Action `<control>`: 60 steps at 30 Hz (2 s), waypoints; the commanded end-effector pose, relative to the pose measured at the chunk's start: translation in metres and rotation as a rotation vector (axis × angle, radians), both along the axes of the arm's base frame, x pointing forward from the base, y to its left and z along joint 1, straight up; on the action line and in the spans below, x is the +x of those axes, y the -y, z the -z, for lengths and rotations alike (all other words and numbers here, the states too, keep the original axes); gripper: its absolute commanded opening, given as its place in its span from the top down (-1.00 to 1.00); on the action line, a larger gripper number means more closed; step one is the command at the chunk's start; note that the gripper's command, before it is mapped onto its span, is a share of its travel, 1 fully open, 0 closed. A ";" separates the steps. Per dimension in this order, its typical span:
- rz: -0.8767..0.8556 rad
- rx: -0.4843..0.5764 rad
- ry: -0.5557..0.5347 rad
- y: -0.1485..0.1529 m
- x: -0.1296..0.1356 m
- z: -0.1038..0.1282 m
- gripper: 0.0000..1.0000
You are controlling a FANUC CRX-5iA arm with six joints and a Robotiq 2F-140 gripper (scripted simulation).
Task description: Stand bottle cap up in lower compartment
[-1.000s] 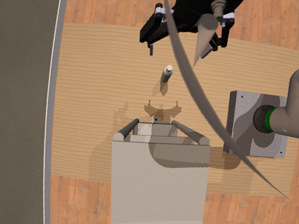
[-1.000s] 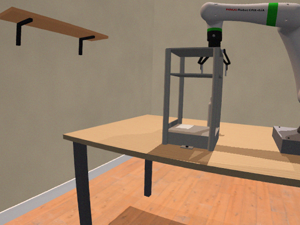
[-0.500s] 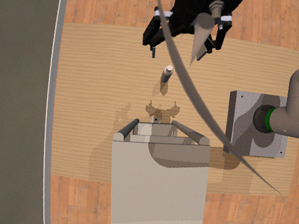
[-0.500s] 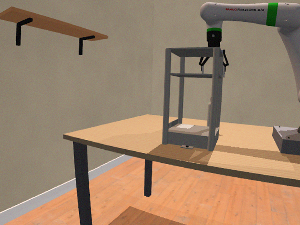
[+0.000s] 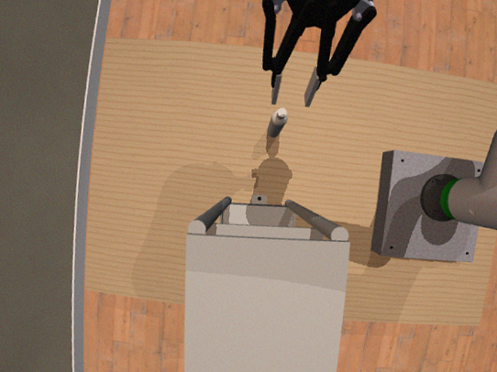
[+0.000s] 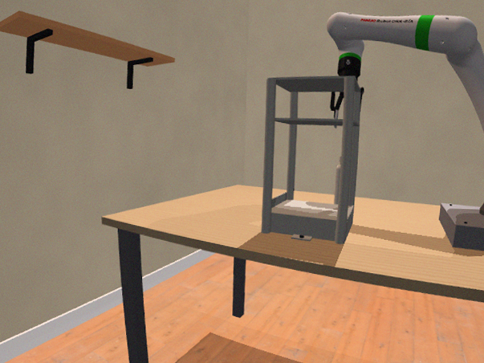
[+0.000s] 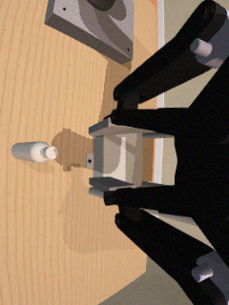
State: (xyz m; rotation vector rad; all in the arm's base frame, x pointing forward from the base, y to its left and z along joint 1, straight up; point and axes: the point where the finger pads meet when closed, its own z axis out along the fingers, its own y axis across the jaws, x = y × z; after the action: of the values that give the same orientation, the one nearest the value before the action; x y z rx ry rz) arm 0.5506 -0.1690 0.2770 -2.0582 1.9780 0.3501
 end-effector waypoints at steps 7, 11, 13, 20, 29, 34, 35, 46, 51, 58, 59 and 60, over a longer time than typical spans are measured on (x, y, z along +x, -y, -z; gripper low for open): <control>-0.006 0.349 -0.032 0.000 -0.002 0.004 0.29; -0.005 0.472 -0.038 -0.001 -0.002 0.005 0.29; -0.005 0.503 -0.039 -0.001 -0.002 0.005 0.29; -0.007 0.737 -0.047 -0.001 -0.002 0.006 0.29; -0.009 1.023 -0.056 -0.002 -0.001 0.007 0.29; -0.009 1.167 -0.060 -0.002 -0.001 0.007 0.29; -0.009 1.189 -0.060 -0.001 -0.001 0.007 0.29; -0.010 1.207 -0.060 -0.001 -0.001 0.008 0.29; -0.010 1.207 -0.061 -0.001 -0.001 0.009 0.29; -0.010 1.208 -0.064 -0.001 -0.001 0.012 0.29; -0.010 1.208 -0.064 -0.001 -0.001 0.013 0.29; -0.010 1.208 -0.064 -0.001 -0.001 0.014 0.29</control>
State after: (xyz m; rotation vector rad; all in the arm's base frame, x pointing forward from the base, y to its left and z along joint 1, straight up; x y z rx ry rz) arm 0.5494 -0.1679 0.2648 -1.2330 1.1976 1.2344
